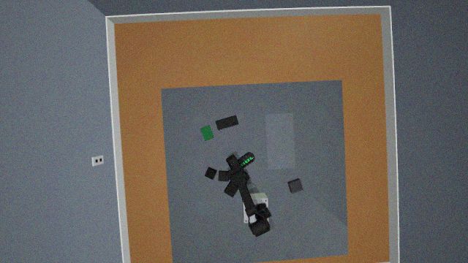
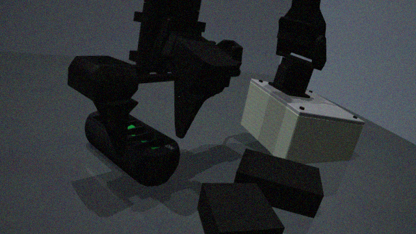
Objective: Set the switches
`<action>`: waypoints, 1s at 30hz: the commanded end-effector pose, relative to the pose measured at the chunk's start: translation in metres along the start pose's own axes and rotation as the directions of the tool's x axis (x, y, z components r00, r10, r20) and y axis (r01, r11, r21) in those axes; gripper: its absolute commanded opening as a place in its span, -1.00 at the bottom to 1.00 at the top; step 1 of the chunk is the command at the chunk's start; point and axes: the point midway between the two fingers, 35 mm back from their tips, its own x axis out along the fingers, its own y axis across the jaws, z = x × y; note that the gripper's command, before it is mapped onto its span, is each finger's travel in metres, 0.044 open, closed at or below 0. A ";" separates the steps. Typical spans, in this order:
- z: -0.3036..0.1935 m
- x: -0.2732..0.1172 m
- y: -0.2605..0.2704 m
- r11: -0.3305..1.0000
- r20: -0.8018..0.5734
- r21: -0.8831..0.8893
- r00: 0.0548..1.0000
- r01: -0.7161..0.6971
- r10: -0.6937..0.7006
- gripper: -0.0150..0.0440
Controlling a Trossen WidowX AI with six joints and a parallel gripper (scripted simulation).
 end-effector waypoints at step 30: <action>0.000 0.019 0.007 1.000 -0.001 0.004 1.000 -0.019 0.019 0.55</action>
